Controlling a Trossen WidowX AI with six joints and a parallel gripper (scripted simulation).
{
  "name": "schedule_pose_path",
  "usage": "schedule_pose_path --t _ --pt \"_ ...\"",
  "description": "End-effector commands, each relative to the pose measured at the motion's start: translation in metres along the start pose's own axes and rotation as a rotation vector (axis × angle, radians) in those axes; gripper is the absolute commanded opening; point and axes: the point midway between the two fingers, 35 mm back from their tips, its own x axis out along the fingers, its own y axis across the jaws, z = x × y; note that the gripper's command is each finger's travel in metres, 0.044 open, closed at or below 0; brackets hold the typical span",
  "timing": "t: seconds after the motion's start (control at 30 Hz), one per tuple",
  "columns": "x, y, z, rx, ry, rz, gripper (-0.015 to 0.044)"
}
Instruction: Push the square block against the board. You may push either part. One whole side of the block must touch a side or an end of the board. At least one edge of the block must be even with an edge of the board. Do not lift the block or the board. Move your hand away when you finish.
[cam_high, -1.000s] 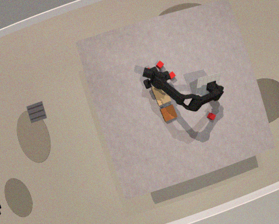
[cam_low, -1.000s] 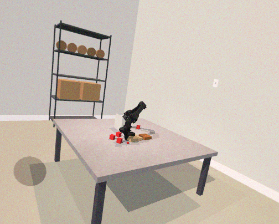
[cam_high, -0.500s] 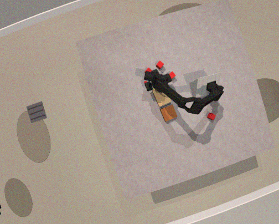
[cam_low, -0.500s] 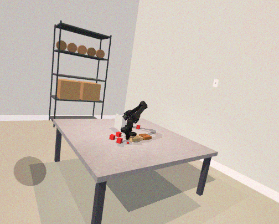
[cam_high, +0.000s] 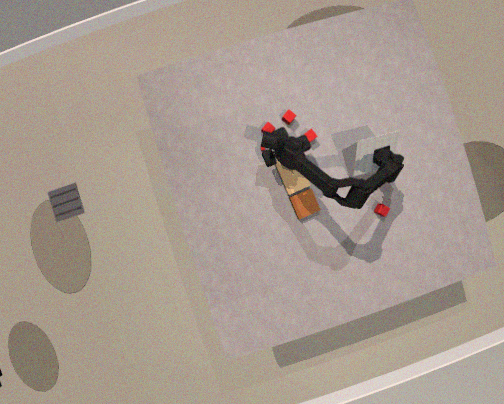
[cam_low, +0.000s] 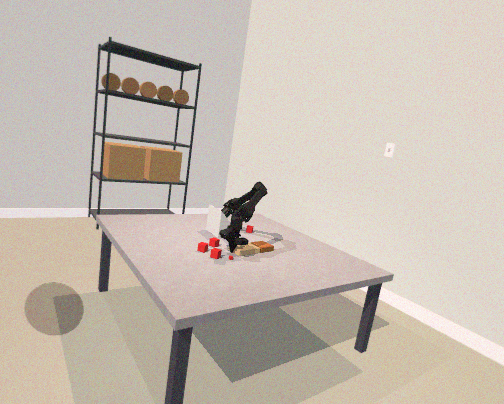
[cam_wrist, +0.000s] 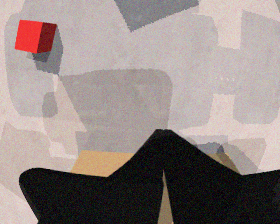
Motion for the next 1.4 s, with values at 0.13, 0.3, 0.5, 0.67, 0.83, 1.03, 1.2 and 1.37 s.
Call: schedule_pose_path --t 0.13,0.3,0.5,0.67,0.83,1.03,1.2,1.37 --pt "-0.001 0.001 0.015 -0.001 0.001 0.004 0.0000" --pt "-0.001 0.001 0.023 -0.001 0.000 0.004 0.0000" --pt "-0.001 0.001 0.033 -0.001 0.000 0.005 0.0000" --pt "-0.001 0.000 0.042 -0.002 -0.001 0.005 0.0000" --pt "-0.001 -0.001 0.049 -0.002 -0.001 0.005 0.0000" --pt "-0.028 0.000 0.045 -0.001 -0.001 0.004 0.0000" --pt "-0.056 -0.001 0.044 -0.002 -0.003 0.004 0.0000" --pt "-0.056 -0.001 0.044 -0.002 -0.003 0.004 0.0000"
